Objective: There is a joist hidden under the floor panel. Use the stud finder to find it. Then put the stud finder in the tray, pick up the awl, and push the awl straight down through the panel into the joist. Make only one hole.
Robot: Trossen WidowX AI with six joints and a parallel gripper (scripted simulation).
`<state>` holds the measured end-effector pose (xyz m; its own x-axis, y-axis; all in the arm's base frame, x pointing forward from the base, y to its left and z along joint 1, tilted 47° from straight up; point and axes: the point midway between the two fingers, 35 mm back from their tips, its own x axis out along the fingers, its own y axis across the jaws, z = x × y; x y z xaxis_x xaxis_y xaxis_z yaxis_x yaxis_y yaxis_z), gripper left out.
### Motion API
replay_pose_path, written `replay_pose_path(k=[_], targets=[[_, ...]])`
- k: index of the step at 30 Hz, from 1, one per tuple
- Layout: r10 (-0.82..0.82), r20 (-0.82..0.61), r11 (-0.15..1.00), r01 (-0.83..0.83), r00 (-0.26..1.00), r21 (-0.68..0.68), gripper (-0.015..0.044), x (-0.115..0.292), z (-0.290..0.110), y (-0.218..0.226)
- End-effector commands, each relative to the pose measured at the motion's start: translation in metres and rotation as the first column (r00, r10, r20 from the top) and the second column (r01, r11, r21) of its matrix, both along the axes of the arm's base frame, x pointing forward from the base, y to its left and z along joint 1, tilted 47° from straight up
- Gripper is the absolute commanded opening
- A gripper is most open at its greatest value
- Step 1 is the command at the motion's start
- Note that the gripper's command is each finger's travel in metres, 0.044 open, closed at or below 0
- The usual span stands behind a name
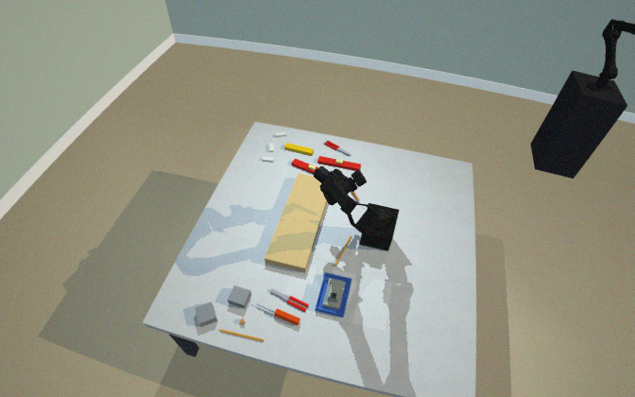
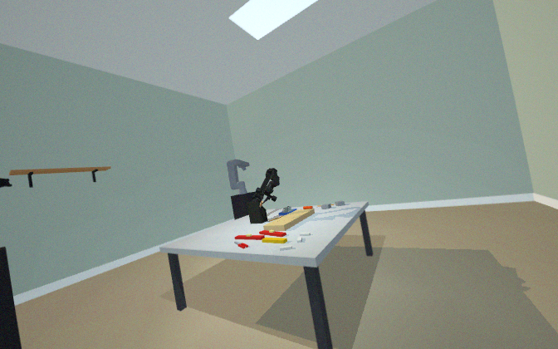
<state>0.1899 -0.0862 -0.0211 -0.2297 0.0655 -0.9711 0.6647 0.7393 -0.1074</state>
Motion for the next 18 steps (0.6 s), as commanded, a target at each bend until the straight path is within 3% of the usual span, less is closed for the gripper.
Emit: replay_pose_path(k=[1,18], targets=[[-0.063,0.019,0.991,0.065,0.998,-0.114,0.0,-0.006,0.007,-0.004],[-0.285,0.257,0.819,0.374,0.923,-0.435,0.0,-0.028,0.033,-0.017]])
